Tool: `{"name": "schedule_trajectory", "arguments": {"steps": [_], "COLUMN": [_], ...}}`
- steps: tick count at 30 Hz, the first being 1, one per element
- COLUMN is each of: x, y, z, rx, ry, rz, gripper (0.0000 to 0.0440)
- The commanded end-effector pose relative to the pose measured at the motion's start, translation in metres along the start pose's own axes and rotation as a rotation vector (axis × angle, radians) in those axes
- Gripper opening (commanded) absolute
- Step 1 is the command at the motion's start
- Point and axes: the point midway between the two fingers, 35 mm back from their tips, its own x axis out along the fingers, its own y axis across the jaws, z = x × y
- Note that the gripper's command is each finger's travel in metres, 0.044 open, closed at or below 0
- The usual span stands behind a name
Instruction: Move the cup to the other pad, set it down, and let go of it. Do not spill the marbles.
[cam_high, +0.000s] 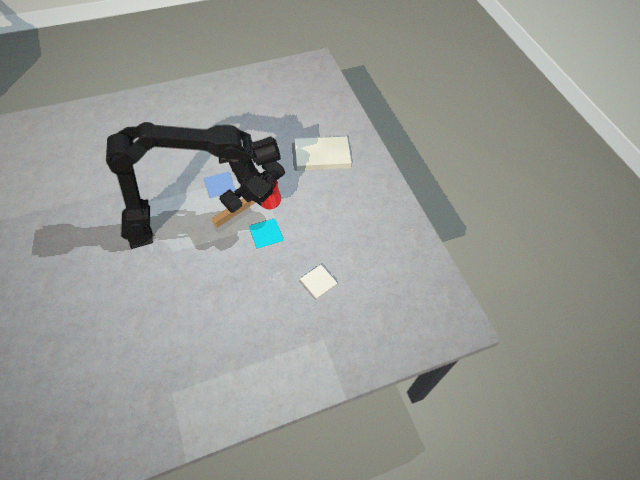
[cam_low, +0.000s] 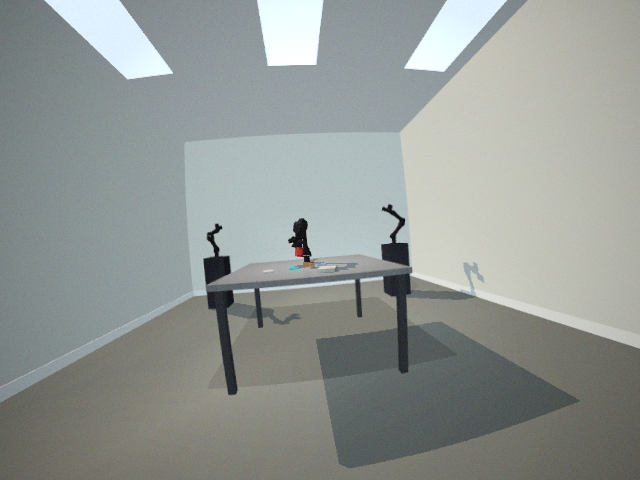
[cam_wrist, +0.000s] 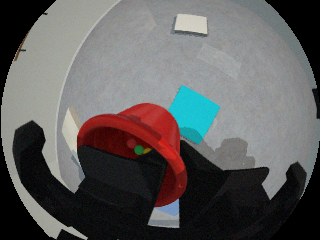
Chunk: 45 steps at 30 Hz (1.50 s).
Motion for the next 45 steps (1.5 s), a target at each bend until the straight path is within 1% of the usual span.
{"name": "schedule_trajectory", "arguments": {"steps": [1, 10, 21, 30, 35, 38, 39, 45], "x": [0.012, 0.037, 0.066, 0.083, 0.086, 0.082, 0.080, 0.069], "y": [-0.006, -0.016, -0.032, -0.051, -0.055, -0.052, -0.051, -0.050], "z": [0.011, 0.019, 0.014, 0.007, 0.010, 0.017, 0.019, 0.026], "rx": [0.020, 0.051, 0.073, 0.094, 0.107, 0.119, 0.124, 0.136], "ry": [-0.013, -0.020, -0.012, 0.007, 0.000, -0.015, -0.019, -0.031], "rz": [-0.007, -0.014, -0.036, -0.080, -0.071, -0.040, -0.029, 0.016], "gripper": [0.0000, 0.0000, 0.0000, 0.0018, 0.0078, 0.0143, 0.0153, 0.0163]}}
